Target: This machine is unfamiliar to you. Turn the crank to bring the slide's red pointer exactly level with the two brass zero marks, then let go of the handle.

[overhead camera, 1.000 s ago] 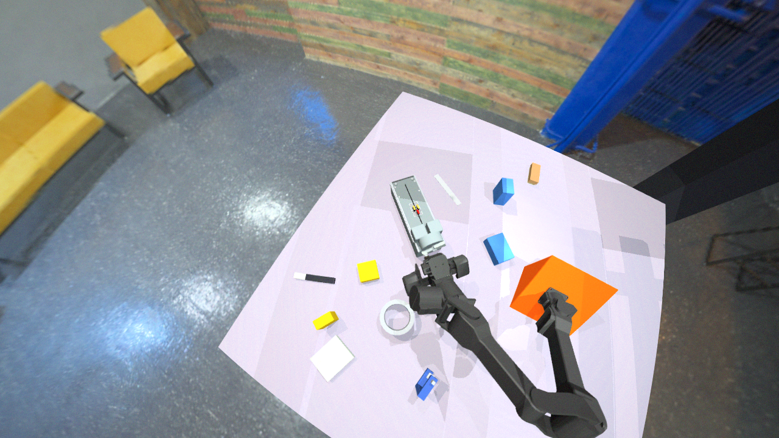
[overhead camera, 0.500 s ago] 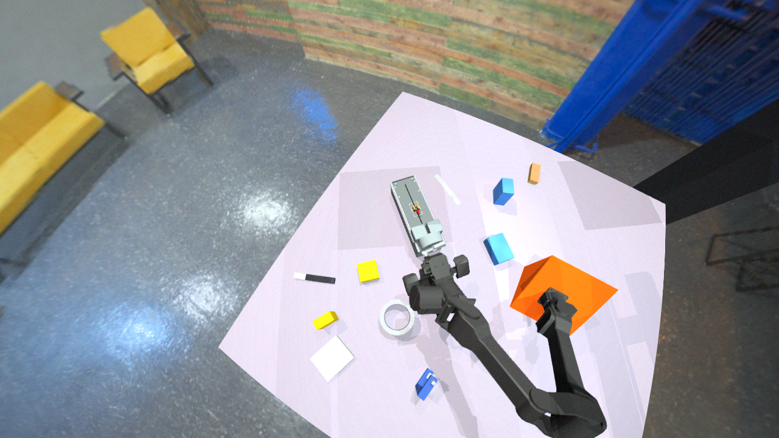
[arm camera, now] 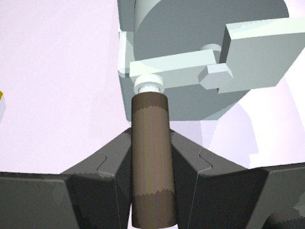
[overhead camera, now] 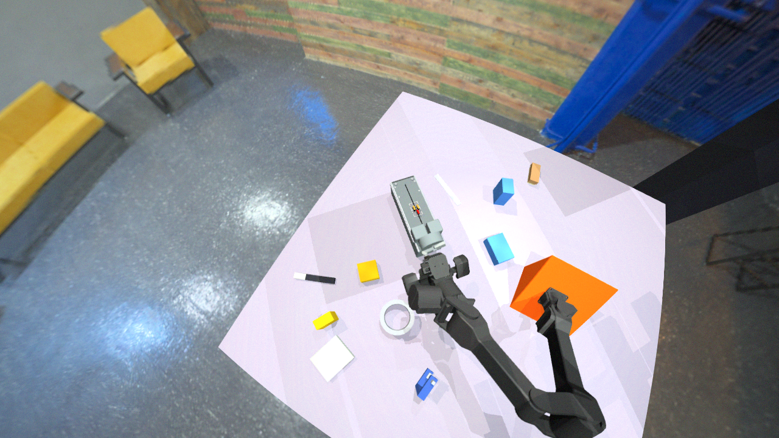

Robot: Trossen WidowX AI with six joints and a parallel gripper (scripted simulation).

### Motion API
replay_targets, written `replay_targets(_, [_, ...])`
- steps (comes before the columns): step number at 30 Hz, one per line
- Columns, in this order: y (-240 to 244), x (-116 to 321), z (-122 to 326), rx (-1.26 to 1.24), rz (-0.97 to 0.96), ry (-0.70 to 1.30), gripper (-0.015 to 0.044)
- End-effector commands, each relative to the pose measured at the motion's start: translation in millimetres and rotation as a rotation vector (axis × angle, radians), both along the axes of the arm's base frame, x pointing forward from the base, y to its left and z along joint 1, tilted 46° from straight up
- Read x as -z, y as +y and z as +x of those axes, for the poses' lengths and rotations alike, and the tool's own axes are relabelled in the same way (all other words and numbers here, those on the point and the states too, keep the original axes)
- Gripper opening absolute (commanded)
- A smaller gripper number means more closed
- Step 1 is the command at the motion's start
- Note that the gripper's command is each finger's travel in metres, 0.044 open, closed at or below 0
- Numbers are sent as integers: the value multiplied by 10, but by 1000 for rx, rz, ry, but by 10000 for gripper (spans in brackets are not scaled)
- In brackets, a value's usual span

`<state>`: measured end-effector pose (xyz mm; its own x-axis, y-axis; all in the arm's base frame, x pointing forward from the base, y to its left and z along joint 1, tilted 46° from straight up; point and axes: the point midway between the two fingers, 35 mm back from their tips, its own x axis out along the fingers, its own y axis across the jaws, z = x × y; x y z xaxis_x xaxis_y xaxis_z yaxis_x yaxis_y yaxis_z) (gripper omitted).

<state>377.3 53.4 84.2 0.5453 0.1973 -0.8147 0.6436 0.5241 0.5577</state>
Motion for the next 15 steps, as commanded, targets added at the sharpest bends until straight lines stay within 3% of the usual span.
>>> replay_targets(1, [-53,-80,13,8,-1,-10,0])
replay_targets(15, [-121,-124,0,8,-2,-10,0])
